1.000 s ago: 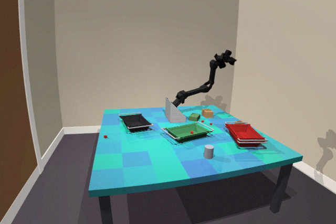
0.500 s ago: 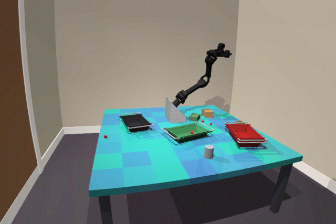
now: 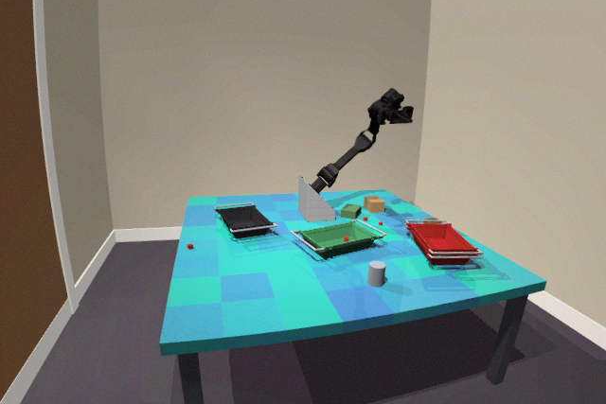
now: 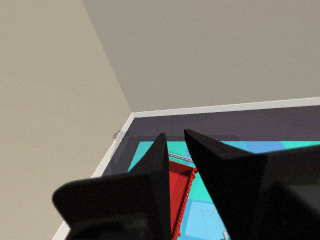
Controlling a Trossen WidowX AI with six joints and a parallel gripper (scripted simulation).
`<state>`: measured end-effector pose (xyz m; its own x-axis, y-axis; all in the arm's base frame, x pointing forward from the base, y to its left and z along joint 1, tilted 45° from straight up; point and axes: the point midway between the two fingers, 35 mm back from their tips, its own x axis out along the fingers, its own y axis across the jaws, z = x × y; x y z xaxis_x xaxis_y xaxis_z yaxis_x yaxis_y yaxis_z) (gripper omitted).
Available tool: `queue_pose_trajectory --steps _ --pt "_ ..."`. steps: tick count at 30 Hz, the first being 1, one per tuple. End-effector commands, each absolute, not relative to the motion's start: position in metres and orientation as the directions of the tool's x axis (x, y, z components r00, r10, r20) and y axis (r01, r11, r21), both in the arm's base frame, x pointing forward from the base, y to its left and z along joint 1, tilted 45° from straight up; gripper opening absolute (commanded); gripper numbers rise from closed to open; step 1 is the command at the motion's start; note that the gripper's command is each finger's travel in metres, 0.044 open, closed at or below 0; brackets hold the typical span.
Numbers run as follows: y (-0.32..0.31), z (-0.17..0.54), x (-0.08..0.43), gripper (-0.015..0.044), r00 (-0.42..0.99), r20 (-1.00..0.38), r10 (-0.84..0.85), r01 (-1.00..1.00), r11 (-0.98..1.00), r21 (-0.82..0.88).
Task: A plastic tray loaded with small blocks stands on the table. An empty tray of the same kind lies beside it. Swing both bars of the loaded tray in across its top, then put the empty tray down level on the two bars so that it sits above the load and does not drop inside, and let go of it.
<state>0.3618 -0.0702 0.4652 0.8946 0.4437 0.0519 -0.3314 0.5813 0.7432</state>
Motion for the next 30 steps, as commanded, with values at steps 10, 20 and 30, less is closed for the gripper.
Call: queue_pose_trajectory --steps 10,20,30 --pt "0.033 0.285 0.412 0.0083 0.655 -0.372 0.658 -0.221 0.637 0.739" --pt "0.117 0.164 0.364 0.0083 0.239 -0.635 0.735 -0.262 0.678 0.686" --pt "0.147 0.117 0.32 0.0083 -0.013 -0.706 0.708 -0.308 0.669 0.677"
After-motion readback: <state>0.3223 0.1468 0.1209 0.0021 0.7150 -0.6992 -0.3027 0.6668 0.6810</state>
